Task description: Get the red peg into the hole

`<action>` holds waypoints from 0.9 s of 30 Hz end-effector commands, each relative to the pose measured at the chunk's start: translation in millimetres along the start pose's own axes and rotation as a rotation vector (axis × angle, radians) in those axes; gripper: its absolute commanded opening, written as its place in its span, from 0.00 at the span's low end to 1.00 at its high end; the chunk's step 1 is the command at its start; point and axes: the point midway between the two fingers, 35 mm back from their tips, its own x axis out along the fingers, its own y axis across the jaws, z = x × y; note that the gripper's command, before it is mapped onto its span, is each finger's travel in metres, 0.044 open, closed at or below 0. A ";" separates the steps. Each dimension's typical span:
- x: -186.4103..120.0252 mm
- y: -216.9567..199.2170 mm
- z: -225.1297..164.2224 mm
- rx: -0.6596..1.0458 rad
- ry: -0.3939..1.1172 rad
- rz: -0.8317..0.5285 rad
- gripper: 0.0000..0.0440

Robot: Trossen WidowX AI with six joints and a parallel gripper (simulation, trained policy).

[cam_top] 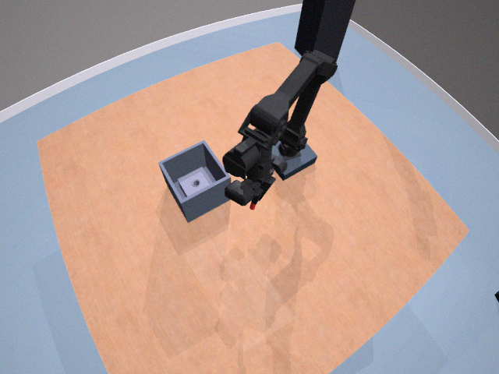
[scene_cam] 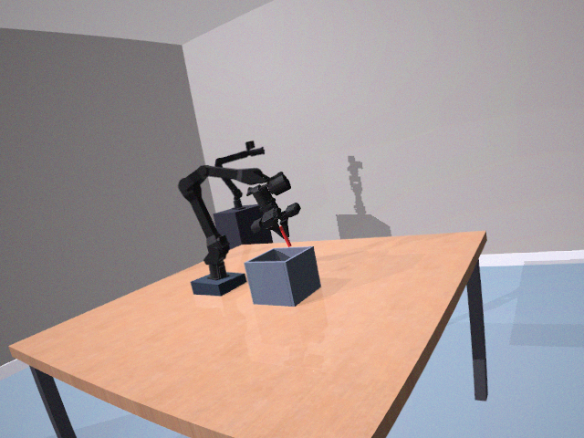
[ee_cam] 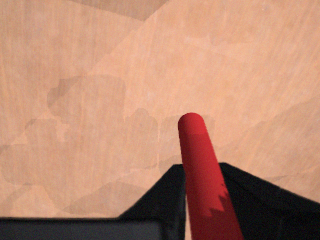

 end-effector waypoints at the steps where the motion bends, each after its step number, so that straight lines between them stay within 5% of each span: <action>1: -15.1 7.3 7.2 -0.006 -0.030 0.036 0.00; 12: -56.9 21.8 49.1 0.029 -0.163 0.090 0.00; 27: -68.5 17.9 106.4 0.124 -0.255 0.015 0.00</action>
